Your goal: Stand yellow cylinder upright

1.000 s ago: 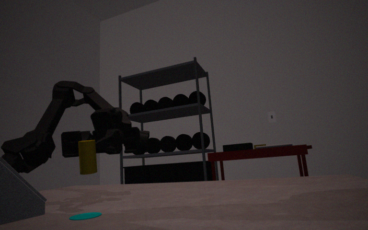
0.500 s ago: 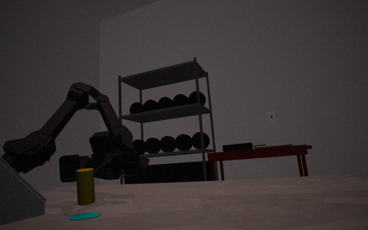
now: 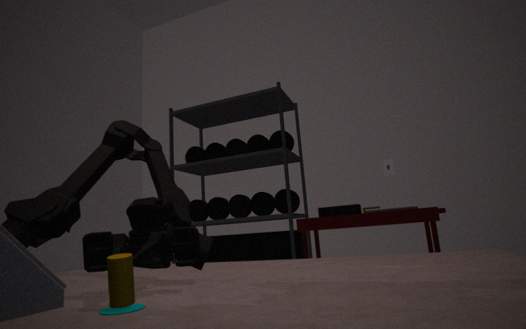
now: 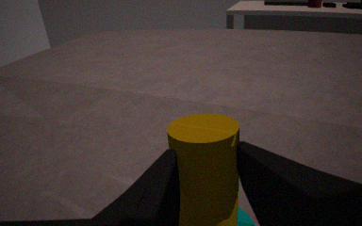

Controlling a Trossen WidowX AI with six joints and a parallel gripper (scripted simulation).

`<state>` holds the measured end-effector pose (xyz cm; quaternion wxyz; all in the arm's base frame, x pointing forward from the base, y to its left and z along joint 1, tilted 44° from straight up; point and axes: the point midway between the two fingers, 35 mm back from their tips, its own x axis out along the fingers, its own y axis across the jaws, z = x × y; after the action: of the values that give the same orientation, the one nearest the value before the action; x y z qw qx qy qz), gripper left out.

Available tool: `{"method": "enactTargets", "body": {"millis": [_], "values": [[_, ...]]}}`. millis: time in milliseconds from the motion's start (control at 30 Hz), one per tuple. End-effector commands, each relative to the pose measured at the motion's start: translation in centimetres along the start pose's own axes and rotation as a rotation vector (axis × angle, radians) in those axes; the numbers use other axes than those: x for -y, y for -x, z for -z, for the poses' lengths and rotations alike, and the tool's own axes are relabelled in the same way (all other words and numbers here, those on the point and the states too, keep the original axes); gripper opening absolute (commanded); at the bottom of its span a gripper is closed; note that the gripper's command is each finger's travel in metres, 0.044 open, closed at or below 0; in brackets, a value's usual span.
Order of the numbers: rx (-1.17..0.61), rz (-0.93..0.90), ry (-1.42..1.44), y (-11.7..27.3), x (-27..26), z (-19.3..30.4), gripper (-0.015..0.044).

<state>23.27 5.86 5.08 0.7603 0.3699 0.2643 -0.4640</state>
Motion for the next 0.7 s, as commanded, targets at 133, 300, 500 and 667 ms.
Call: {"method": "enactTargets", "body": {"millis": [133,300,500,667], "values": [[-0.002,0.0,-0.005,0.0,0.0,0.1,0.021],[-0.002,0.0,-0.005,0.0,0.0,0.1,0.0341],[-0.002,0.0,-0.005,0.0,0.0,0.1,0.04],[-0.002,0.001,-0.006,0.5,-0.3,-2.1,0.04]]}}
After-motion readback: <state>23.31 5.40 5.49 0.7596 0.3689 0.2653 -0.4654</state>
